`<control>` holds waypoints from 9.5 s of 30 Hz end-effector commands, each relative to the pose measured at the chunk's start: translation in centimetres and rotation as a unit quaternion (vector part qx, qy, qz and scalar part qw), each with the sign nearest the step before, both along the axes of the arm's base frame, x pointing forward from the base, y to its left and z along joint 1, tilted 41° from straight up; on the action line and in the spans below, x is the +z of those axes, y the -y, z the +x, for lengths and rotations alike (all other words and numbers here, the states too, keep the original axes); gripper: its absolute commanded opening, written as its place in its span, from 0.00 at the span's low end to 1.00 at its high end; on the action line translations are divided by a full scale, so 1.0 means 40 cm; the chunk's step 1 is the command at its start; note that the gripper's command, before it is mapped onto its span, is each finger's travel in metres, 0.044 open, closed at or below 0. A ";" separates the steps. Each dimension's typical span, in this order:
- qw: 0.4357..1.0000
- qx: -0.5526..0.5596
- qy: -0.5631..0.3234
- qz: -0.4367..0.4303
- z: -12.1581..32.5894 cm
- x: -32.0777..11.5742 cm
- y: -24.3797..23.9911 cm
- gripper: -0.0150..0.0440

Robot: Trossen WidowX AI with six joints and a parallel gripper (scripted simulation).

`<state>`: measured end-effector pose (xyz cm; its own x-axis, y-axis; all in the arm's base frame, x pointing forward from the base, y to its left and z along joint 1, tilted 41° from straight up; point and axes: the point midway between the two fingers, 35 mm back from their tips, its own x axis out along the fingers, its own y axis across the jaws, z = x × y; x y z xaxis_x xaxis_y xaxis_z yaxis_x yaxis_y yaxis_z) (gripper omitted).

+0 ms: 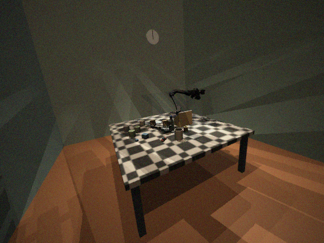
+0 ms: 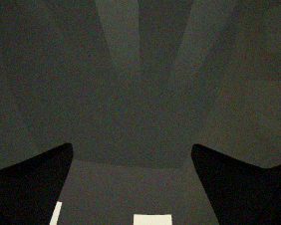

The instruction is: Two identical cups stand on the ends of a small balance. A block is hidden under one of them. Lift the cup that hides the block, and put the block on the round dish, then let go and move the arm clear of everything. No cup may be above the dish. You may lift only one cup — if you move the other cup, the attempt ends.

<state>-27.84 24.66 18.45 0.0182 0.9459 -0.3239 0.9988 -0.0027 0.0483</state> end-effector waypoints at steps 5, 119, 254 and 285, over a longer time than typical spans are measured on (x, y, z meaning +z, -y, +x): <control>0.992 -0.096 -0.083 -0.009 0.111 -0.010 -0.072 1.00; -0.133 -0.602 -0.486 0.619 1.185 -0.114 0.374 1.00; -0.558 -0.090 -0.035 0.824 1.577 -0.248 0.837 0.25; -0.560 -0.090 -0.035 0.823 1.585 -0.175 0.770 0.25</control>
<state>35.09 -6.63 10.71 0.0205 -0.6442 -0.7645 0.9690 0.2012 -0.1436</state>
